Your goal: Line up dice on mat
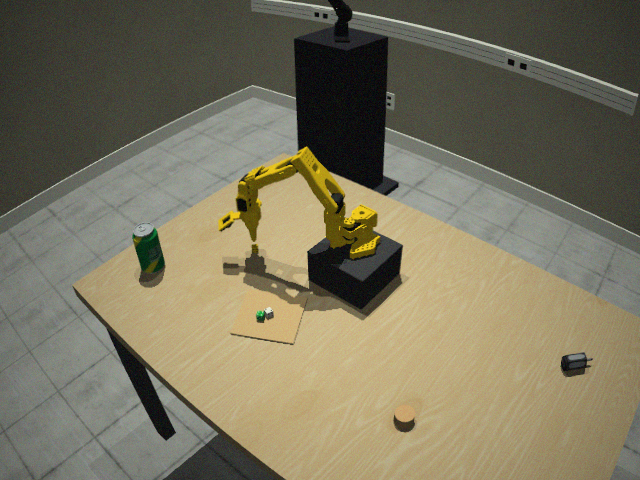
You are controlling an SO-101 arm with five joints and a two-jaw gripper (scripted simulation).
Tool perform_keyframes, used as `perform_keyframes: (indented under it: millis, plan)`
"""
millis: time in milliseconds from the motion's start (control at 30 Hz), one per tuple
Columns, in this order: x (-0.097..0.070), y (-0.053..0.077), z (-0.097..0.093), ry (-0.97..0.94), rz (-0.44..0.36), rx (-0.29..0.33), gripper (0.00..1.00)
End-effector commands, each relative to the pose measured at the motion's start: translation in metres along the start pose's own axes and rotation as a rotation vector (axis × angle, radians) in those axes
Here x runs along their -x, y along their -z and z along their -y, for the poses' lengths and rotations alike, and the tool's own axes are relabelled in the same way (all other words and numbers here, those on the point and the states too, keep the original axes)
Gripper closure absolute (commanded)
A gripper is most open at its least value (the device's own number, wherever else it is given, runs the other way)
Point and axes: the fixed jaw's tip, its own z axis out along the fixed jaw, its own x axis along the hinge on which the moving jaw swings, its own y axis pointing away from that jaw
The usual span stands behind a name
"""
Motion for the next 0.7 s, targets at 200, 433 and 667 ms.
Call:
perform_keyframes:
  millis: [200,433,667]
  plan:
    - [-0.0015,-0.0019,0.0009,0.001,-0.009,0.007,0.75]
    - [-0.0016,-0.0022,0.0008,0.011,-0.01,0.007,0.75]
    - [-0.0016,-0.0022,0.0008,0.011,-0.01,0.007,0.75]
